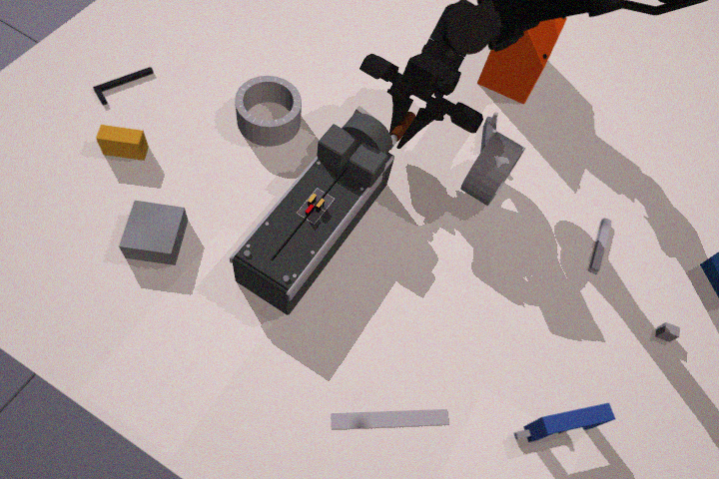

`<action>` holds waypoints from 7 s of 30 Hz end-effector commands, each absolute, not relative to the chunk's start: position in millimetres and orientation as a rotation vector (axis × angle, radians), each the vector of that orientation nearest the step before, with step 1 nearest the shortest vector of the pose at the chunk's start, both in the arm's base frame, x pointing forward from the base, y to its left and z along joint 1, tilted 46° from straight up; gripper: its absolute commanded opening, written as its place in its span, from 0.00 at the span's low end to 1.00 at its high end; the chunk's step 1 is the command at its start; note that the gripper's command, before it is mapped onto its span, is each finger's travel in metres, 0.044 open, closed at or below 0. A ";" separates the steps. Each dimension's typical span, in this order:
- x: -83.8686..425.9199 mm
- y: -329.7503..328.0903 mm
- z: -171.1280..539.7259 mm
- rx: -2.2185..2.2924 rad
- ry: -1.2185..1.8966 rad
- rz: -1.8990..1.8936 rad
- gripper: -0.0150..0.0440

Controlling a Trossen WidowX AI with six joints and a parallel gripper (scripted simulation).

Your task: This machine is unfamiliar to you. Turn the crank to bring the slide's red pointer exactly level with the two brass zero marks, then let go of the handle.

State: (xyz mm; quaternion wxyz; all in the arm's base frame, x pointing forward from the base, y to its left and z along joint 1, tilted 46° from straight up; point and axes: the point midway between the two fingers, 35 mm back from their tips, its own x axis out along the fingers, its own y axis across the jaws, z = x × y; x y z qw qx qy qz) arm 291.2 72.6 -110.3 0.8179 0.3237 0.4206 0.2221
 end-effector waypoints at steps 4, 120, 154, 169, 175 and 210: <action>293.3 64.7 -100.3 0.687 0.881 0.480 0.25; 298.5 23.8 -149.2 0.682 0.879 0.479 0.25; 291.1 61.0 -156.1 0.686 0.880 0.480 0.25; 289.5 69.5 -150.3 0.687 0.881 0.480 0.25; 289.1 71.9 -147.8 0.687 0.881 0.480 0.25; 288.7 75.4 -139.8 0.687 0.887 0.463 0.25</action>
